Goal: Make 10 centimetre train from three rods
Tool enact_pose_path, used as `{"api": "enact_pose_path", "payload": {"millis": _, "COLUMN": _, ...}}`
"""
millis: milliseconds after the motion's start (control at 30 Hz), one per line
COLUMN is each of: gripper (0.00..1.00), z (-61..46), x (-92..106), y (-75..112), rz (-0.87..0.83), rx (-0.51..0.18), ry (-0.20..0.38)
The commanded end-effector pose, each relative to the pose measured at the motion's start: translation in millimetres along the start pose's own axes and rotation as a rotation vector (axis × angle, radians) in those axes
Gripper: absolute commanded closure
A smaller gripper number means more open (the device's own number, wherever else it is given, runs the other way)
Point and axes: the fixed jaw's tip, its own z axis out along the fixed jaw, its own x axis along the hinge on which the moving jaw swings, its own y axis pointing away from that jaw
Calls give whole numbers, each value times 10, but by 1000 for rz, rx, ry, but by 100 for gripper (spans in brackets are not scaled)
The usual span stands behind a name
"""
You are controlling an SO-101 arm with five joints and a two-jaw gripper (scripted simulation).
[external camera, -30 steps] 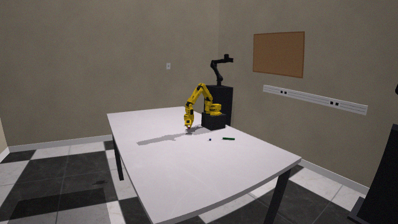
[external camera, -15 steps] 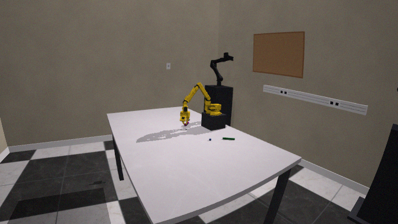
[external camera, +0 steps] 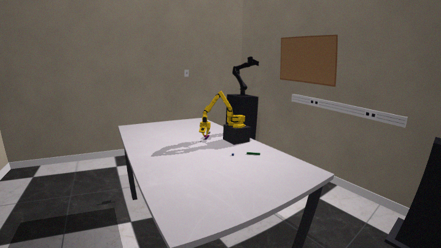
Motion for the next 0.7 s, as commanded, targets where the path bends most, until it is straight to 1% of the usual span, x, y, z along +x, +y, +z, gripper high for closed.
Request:
{"api": "enact_pose_path", "payload": {"millis": 0, "gripper": 100, "z": -23, "x": 33, "y": -20, "rz": 5, "rx": 15, "ry": -4}}
{"api": "enact_pose_path", "payload": {"millis": 100, "gripper": 100, "z": -23, "x": 35, "y": -20, "rz": 5, "rx": 15, "ry": -4}}
{"api": "enact_pose_path", "payload": {"millis": 133, "gripper": 100, "z": -58, "x": 79, "y": -22, "rz": 13, "rx": 24, "ry": -6}}
{"api": "enact_pose_path", "payload": {"millis": 667, "gripper": 100, "z": -58, "x": 79, "y": -22, "rz": 13, "rx": 24, "ry": -6}}
